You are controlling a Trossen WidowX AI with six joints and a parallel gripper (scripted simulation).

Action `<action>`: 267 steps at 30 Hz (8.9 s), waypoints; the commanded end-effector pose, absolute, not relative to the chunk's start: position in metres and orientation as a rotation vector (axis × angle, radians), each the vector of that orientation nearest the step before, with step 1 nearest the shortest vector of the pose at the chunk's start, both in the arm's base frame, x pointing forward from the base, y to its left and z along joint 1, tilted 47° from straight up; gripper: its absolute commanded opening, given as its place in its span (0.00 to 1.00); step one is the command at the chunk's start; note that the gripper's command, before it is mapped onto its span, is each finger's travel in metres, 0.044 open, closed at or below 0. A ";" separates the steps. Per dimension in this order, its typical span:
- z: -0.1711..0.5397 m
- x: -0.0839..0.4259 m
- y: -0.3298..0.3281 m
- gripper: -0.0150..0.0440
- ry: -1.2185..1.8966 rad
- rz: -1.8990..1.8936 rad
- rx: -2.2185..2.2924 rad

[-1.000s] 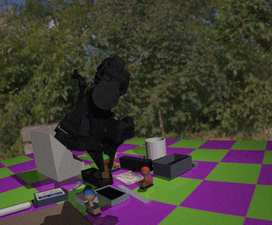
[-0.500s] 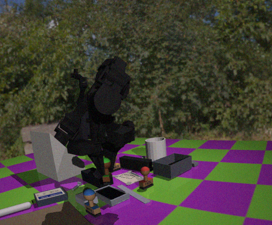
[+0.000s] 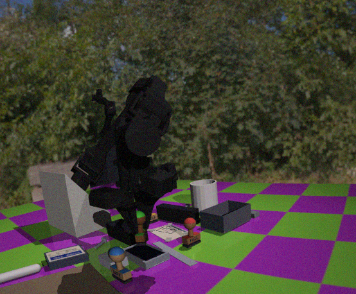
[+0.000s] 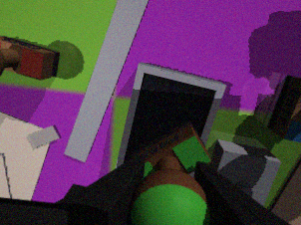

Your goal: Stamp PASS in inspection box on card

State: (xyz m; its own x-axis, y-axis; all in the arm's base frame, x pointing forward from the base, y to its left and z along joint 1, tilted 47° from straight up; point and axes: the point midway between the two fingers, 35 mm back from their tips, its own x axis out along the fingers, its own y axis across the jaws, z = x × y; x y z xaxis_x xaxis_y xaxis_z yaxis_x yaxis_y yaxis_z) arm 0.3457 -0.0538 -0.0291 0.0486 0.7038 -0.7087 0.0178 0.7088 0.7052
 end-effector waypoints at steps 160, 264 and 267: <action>-0.036 0.345 -0.046 0.25 1.442 0.587 0.638; 0.076 0.287 0.047 0.25 0.965 1.157 -0.126; 0.075 0.287 0.048 0.25 0.965 1.157 -0.125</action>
